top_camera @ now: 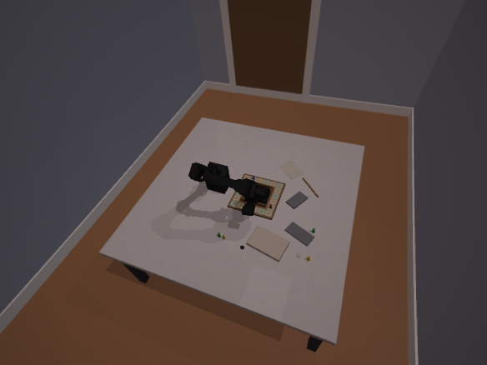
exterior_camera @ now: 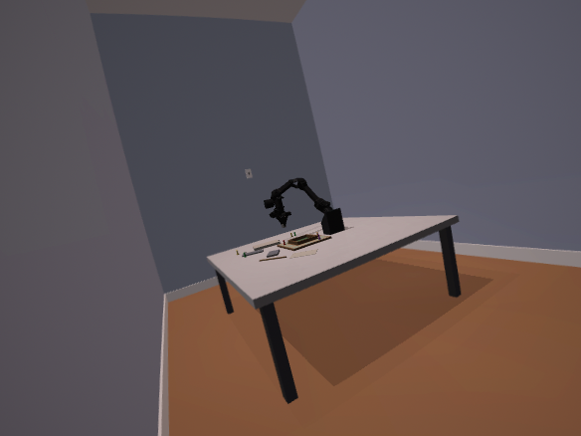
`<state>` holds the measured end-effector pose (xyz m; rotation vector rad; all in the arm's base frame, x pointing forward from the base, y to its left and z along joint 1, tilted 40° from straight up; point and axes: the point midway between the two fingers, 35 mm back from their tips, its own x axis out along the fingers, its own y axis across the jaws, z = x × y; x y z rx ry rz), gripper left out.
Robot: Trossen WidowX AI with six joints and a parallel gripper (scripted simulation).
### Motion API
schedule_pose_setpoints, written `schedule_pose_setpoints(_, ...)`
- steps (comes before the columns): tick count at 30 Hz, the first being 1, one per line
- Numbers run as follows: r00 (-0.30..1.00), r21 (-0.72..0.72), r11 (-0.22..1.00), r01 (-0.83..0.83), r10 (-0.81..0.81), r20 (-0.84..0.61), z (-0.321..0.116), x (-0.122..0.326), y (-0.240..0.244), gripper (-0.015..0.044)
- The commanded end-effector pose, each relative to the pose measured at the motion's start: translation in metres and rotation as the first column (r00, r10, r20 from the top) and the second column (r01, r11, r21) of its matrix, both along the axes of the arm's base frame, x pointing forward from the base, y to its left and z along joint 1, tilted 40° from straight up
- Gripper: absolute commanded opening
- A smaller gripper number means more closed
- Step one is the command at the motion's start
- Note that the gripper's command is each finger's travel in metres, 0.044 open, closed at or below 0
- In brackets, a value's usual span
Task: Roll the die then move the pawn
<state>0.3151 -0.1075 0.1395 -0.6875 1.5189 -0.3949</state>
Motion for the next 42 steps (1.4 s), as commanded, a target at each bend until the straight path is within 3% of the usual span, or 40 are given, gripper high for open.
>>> schedule_pose_setpoints(1,0.991,0.008,0.995,-0.101,0.101,-0.089,-0.017,0.001,0.013,0.0000)
schedule_pose_setpoints(12,0.870,0.061,0.923,-0.379,0.378,-0.316,-0.058,-0.001,0.048,0.0000)
schedule_pose_setpoints(23,0.625,0.168,0.778,-0.606,0.596,-0.504,-0.097,-0.012,0.081,0.0000)
schedule_pose_setpoints(38,0.166,0.373,0.509,-0.776,0.735,-0.658,-0.144,-0.040,0.116,0.0000)
schedule_pose_setpoints(42,0.143,0.383,0.496,-0.779,0.736,-0.662,-0.146,-0.042,0.118,0.0000)
